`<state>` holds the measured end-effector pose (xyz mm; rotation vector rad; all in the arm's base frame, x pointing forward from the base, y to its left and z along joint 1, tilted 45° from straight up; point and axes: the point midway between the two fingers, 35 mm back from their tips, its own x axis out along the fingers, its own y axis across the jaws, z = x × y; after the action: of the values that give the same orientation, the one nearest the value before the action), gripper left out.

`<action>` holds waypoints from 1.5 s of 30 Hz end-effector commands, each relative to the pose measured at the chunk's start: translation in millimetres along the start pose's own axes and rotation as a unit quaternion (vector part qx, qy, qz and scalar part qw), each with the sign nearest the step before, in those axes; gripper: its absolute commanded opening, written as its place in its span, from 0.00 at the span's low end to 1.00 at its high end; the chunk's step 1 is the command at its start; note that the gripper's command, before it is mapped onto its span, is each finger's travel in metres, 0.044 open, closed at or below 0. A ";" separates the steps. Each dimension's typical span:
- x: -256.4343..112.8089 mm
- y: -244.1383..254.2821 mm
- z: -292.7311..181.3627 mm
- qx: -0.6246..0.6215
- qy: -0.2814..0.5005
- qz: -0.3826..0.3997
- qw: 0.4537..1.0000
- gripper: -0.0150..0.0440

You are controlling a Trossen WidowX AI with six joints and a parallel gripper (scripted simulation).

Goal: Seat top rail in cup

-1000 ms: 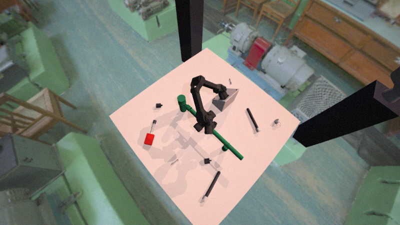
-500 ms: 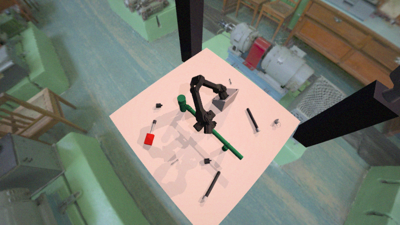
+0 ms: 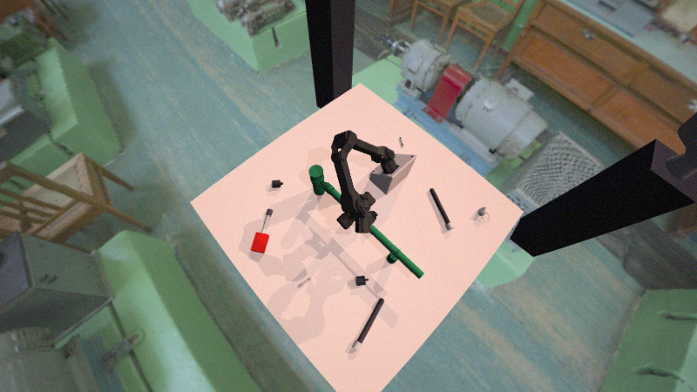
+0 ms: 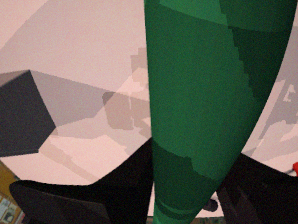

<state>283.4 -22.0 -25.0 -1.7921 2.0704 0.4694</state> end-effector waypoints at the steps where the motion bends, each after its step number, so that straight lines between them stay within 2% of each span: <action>1: -2.1 -1.3 -7.5 0.001 0.005 -0.005 1.000 0.25; 45: -1.1 -0.2 -1.8 0.000 0.003 0.000 1.000 0.25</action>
<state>283.5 -21.7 -24.9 -1.7878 2.0711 0.4708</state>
